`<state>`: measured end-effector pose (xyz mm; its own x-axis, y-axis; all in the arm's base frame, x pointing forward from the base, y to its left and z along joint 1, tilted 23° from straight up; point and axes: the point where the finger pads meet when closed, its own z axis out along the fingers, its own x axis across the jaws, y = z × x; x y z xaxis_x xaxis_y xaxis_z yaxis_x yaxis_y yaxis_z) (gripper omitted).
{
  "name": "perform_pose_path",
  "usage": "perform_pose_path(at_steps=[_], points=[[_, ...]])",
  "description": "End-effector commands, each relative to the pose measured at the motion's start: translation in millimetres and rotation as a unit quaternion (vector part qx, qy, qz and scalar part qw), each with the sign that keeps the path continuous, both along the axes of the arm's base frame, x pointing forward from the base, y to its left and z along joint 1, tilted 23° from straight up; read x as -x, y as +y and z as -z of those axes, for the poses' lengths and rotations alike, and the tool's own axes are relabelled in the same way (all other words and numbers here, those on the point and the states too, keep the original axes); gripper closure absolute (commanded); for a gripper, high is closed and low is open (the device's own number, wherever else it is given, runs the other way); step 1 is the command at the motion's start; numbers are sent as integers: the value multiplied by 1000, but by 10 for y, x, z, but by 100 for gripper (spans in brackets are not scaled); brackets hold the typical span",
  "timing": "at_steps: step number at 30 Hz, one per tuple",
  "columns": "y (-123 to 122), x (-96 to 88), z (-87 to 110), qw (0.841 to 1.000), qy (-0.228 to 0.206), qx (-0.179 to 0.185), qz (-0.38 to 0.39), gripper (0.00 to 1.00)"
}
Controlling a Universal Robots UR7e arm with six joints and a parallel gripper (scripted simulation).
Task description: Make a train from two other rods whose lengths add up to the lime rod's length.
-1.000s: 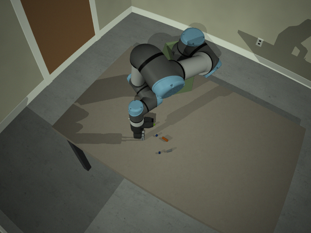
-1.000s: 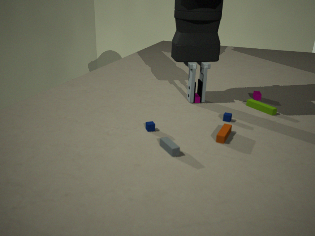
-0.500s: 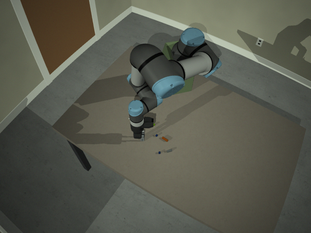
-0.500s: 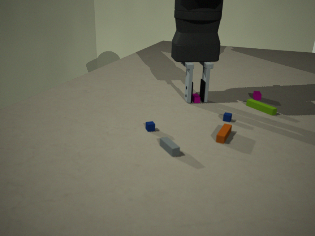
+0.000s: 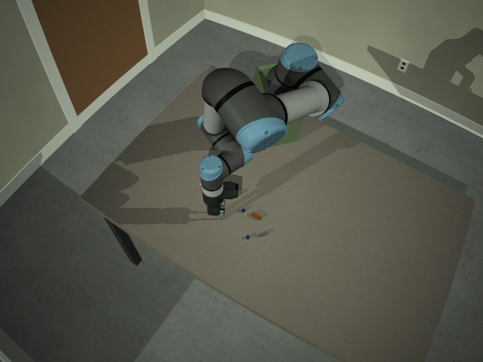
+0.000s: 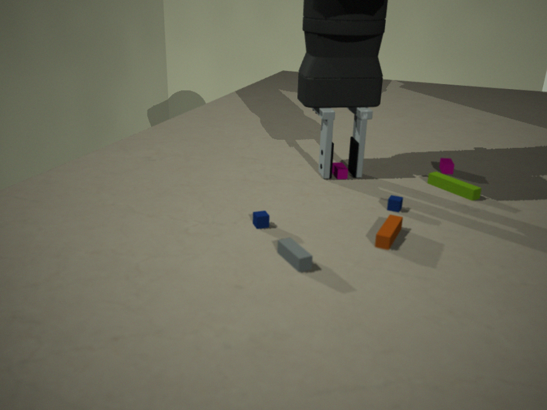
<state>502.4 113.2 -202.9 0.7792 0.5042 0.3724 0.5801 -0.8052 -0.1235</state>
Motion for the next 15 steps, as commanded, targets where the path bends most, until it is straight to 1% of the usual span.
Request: perform_pose_path(at_steps=[1,6,11,13,15], points=[[-9,0,-24,1000,-1,0,0,46],[-45,28,-131,1000,-1,0,0,46],[-110,78,-322,1000,-1,0,0,46],[-110,78,-322,1000,-1,0,0,46],[-140,101,-410,1000,-1,0,0,46]])
